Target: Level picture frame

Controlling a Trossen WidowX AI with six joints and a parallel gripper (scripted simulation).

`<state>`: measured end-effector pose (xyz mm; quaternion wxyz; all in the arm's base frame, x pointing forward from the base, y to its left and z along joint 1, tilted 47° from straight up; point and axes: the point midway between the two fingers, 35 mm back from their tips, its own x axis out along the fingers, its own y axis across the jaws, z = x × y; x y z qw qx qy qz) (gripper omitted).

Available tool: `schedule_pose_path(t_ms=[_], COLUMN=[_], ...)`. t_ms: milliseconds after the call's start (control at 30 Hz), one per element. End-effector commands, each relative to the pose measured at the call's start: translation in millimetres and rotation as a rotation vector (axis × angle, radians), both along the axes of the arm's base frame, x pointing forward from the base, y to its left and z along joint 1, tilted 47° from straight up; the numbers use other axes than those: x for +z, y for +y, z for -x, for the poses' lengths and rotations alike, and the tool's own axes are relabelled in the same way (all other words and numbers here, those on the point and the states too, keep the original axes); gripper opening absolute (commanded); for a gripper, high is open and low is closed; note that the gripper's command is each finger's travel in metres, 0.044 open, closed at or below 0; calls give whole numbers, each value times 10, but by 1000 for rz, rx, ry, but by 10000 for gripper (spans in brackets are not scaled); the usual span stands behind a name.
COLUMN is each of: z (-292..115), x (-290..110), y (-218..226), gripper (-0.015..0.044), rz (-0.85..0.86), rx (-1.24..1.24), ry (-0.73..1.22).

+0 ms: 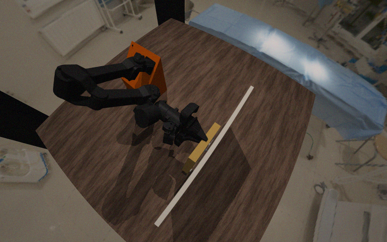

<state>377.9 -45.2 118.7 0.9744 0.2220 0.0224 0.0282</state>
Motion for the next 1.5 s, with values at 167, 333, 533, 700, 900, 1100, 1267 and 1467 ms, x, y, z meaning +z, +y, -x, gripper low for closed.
schedule_pose_path(t_ms=[167,333,533,700,900,1100,1267,1467], z=[-1,-2,-2,-2,-2,-3,-4,-5], x=[42,38,40,42,48,43,36,25], y=[37,28,29,30,33,24,11,-6], gripper=[0,0,0,0,0,0,0,0], rz=[4,4,4,4,4,4,4,4], rx=[15,15,15,15,15,15,15,15], ry=[-11,-11,-11,-11,-11,-11,-11,-11])
